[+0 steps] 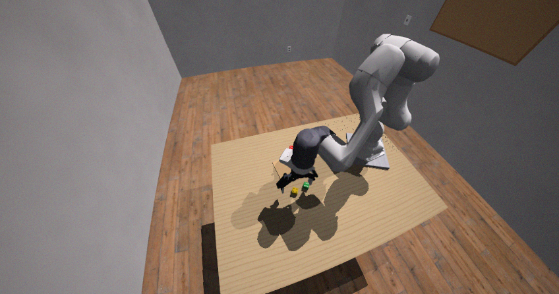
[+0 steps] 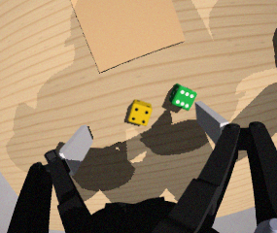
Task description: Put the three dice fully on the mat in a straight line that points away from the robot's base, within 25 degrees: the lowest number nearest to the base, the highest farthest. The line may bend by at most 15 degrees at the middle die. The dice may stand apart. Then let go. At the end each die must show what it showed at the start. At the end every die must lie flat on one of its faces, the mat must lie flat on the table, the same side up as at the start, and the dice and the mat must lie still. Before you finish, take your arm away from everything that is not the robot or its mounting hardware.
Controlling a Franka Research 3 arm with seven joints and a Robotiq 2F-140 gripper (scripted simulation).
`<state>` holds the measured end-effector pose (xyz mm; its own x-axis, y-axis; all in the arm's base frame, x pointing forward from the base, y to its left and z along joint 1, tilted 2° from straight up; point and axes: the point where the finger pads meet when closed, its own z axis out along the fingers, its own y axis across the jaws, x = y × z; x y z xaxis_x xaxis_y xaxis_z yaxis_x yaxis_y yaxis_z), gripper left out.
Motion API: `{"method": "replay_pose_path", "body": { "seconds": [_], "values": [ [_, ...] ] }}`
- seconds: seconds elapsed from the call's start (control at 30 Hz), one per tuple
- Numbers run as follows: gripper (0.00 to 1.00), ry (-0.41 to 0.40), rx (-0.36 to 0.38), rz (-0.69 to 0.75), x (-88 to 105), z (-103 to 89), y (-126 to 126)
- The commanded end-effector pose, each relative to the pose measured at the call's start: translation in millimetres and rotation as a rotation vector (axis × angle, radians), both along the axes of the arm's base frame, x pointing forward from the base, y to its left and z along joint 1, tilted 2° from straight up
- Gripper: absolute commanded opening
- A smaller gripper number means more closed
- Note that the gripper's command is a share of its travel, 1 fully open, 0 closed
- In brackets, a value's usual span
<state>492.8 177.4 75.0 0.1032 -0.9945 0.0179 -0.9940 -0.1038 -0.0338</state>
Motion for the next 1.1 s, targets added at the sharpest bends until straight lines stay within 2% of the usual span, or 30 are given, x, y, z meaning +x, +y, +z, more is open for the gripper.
{"method": "replay_pose_path", "body": {
  "seconds": [0.0, 0.17, 0.33, 0.4, 0.6, 0.73, 1.07],
  "values": [
    [1.00, 0.003, 0.001, 0.001, -0.5, -0.5, 1],
    [1.00, 0.003, 0.001, 0.001, -0.6, 4.4, 1],
    [1.00, 0.003, 0.001, 0.001, -1.3, 26.5, 1],
    [1.00, 0.003, 0.001, 0.001, -1.3, 26.5, 1],
    [1.00, 0.003, 0.001, 0.001, -2.6, 64.7, 1],
    [1.00, 0.003, 0.001, 0.001, -3.1, 81.5, 2],
    [1.00, 0.003, 0.001, 0.001, -3.2, 85.1, 2]
  ]
}}
